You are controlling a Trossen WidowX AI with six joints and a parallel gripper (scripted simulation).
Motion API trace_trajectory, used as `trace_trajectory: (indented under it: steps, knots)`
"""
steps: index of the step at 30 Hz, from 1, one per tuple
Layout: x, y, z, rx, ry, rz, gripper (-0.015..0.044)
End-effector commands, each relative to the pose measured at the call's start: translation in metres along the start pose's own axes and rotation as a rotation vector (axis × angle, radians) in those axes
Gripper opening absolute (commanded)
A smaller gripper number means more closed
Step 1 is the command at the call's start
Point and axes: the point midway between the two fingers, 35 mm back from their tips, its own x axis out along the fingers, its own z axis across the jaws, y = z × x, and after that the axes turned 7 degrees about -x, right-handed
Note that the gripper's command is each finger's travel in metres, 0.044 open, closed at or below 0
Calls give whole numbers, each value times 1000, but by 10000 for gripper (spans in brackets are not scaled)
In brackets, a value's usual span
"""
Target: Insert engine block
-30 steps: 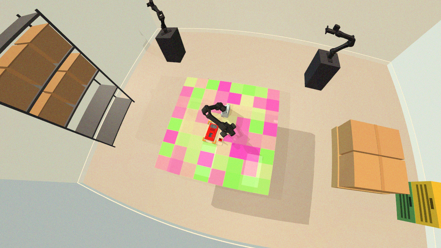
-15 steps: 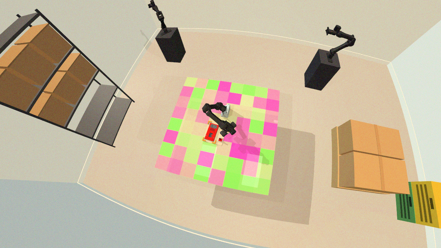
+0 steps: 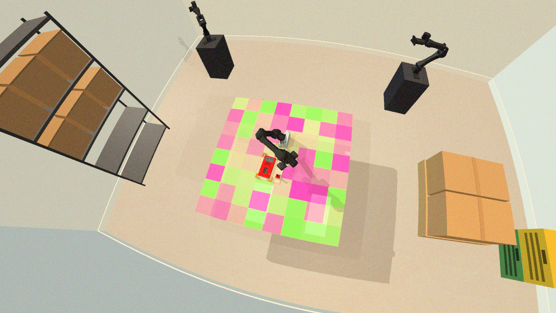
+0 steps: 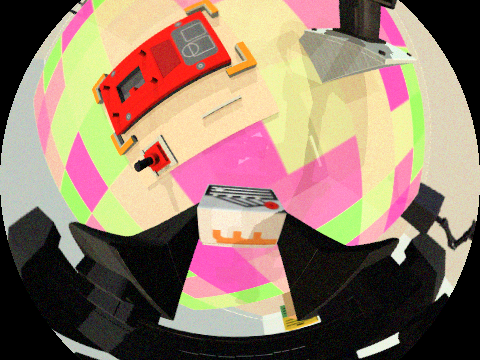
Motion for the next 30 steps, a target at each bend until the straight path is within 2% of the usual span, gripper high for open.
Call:
trace_trajectory:
  steps: [1, 10, 30]
  knots:
    - [-14, -1, -2, 1, 6, 4, 0]
    - [-17, -1, -3, -66, 3, -7, 0]
    - [-12, -1, -3, -745, 4, -23, 0]
